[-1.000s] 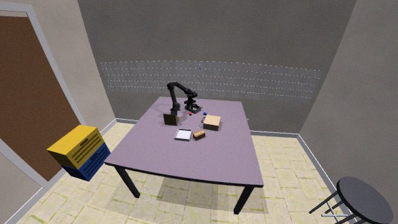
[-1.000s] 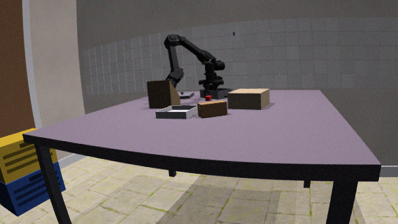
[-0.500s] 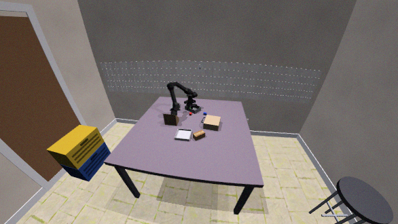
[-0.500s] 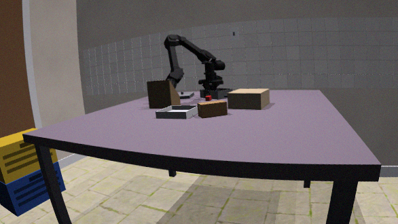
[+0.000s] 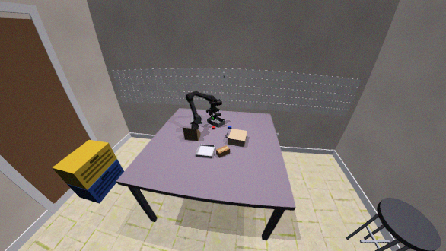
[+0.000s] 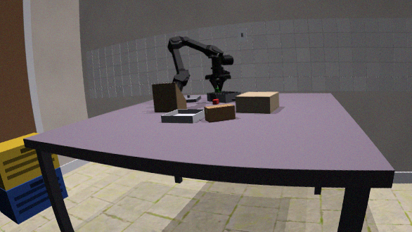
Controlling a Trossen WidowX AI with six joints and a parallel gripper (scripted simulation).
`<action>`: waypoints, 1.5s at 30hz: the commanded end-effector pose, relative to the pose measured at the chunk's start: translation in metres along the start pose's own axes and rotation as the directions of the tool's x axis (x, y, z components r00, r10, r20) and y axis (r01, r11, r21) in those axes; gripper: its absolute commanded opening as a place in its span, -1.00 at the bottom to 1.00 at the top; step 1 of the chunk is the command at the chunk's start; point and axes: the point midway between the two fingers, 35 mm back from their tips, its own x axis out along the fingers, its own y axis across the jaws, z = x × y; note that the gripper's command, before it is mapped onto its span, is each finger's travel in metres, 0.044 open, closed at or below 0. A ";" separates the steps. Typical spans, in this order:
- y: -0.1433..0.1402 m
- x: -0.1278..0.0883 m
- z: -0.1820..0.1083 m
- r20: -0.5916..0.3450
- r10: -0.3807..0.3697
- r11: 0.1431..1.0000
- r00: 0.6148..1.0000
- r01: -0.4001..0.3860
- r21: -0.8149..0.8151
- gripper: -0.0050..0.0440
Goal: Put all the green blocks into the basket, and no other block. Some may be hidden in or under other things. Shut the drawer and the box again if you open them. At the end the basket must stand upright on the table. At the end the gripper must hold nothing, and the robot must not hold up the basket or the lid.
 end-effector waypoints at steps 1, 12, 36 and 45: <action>0.003 -0.027 0.002 0.015 -0.001 1.000 1.000 0.001 -0.011 -0.80; 0.003 -0.075 0.001 0.015 -0.001 1.000 1.000 0.001 -0.011 -0.80; -0.186 -0.074 -0.055 0.015 -0.001 0.765 1.000 -0.009 0.644 -0.80; -0.238 -0.074 -0.101 0.015 -0.001 0.631 1.000 -0.011 0.776 -0.80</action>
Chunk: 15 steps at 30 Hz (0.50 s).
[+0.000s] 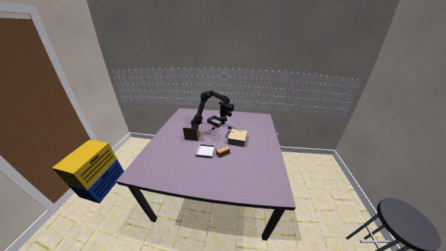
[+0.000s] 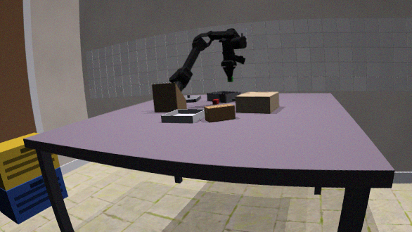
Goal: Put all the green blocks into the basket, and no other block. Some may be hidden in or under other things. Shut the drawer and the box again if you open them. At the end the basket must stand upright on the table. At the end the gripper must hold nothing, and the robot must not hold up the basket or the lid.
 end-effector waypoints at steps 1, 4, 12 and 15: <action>-0.031 0.000 -0.001 0.000 -0.003 0.987 1.000 0.003 0.162 -0.80; -0.061 0.000 -0.004 0.000 -0.003 0.976 1.000 0.003 0.217 -0.80; -0.136 -0.001 -0.029 0.000 -0.003 0.890 1.000 0.002 0.456 -0.80; -0.145 -0.001 -0.033 0.000 -0.003 0.890 1.000 0.002 0.456 -0.80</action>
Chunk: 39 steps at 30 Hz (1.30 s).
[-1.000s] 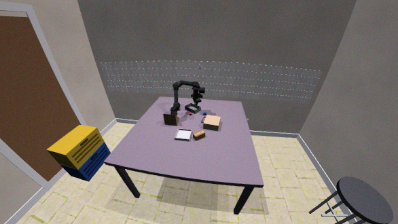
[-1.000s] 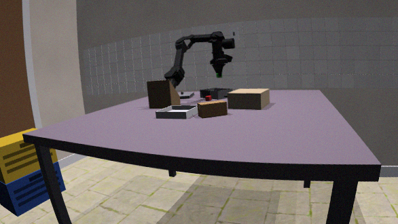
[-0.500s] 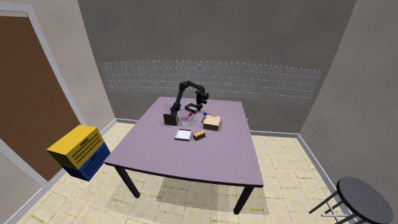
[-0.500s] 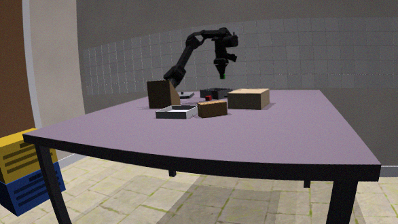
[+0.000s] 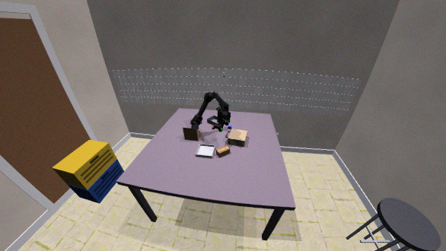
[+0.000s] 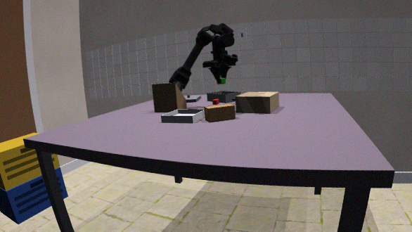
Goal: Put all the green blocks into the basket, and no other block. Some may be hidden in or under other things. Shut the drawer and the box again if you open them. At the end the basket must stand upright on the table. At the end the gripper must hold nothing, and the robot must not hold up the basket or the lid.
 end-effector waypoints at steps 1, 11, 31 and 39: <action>-0.021 0.000 0.001 -0.002 -0.001 0.997 1.000 0.001 0.078 -0.80; -0.116 0.000 -0.025 -0.002 -0.001 0.893 1.000 0.002 0.450 -0.80; -0.152 0.073 -0.043 -0.002 -0.001 0.867 1.000 0.002 0.498 -0.80; -0.152 0.081 -0.043 -0.002 -0.001 0.867 1.000 0.002 0.498 -0.80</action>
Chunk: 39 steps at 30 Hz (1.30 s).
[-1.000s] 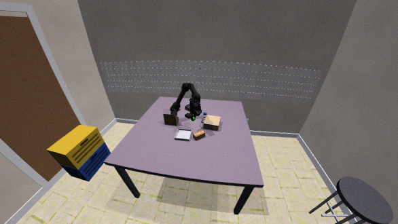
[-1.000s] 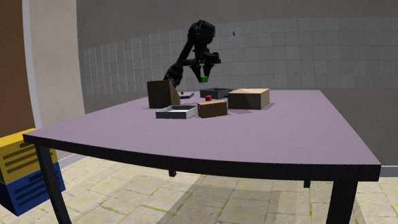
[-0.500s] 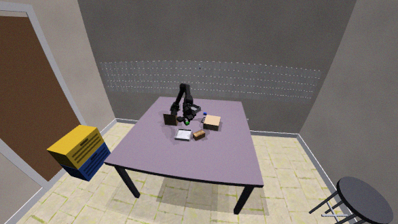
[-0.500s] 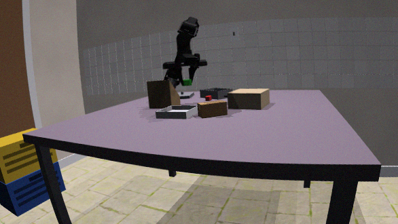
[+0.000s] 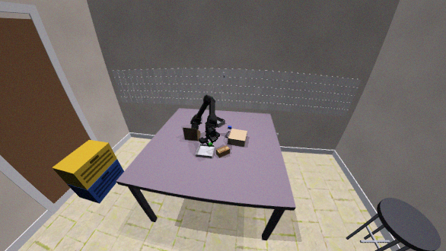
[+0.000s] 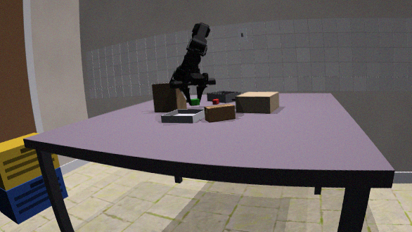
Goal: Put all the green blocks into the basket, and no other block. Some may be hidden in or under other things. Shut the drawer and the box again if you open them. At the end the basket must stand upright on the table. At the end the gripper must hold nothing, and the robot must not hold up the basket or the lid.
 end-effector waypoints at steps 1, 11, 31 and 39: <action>-0.001 0.006 -0.004 -0.015 0.006 1.000 1.000 -0.006 0.011 -0.80; -0.001 0.024 -0.004 -0.015 0.006 1.000 1.000 -0.006 0.011 -0.80; -0.001 0.036 -0.004 -0.015 0.006 1.000 1.000 -0.006 0.011 -0.80; -0.001 0.044 -0.004 -0.015 0.006 1.000 1.000 -0.006 0.011 -0.80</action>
